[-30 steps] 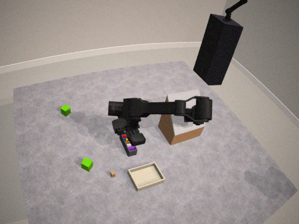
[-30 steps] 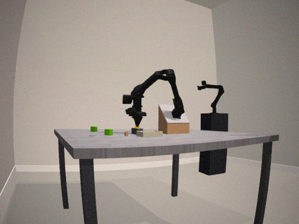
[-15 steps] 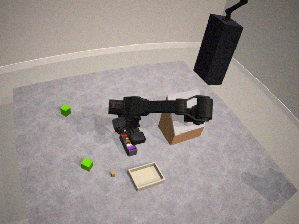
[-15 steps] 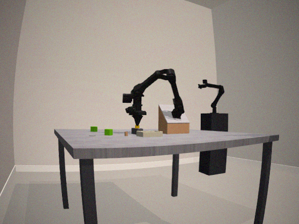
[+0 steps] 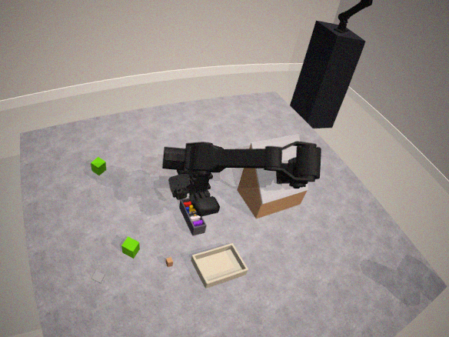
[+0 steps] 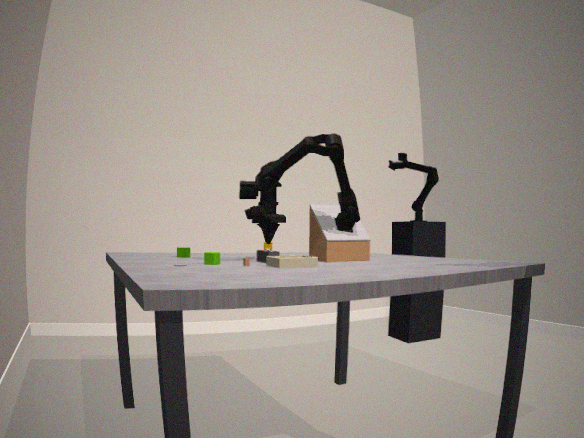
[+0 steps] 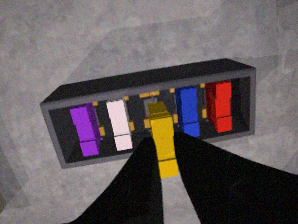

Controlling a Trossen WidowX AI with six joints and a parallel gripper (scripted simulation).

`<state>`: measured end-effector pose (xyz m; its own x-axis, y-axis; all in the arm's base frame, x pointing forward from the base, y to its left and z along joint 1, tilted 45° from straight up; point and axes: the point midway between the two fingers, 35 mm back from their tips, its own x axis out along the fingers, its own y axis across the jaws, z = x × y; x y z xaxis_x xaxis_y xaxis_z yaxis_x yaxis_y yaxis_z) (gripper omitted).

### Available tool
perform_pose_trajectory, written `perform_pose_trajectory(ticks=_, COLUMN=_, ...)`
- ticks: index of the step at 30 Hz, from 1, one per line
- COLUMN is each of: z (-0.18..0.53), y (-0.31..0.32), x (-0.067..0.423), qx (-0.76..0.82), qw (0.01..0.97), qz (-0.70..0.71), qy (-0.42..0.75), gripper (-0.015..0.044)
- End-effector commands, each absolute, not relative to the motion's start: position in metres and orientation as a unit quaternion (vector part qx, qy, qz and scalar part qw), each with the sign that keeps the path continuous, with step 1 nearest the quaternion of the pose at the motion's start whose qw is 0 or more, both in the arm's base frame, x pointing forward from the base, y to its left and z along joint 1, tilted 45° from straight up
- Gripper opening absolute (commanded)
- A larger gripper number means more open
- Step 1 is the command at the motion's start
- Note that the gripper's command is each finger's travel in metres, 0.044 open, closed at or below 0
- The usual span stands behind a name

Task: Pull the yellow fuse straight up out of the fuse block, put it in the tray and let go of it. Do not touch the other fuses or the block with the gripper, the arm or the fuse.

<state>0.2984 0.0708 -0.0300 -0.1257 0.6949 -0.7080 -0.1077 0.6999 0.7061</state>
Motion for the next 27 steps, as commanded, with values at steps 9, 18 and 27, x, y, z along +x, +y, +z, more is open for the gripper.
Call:
perform_pose_trajectory(ticks=9, z=-0.025, y=0.066, x=0.3, qx=0.213, qw=0.627, qz=0.322, qy=0.676, gripper=0.0)
perform_pose_trajectory(ticks=18, z=-0.018, y=0.06, x=0.301, qx=0.213, qw=0.627, qz=0.322, qy=0.676, gripper=0.0)
perform_pose_trajectory(ticks=27, z=-0.009, y=0.05, x=0.303, qx=0.213, qw=0.627, qz=0.322, qy=0.676, gripper=0.0)
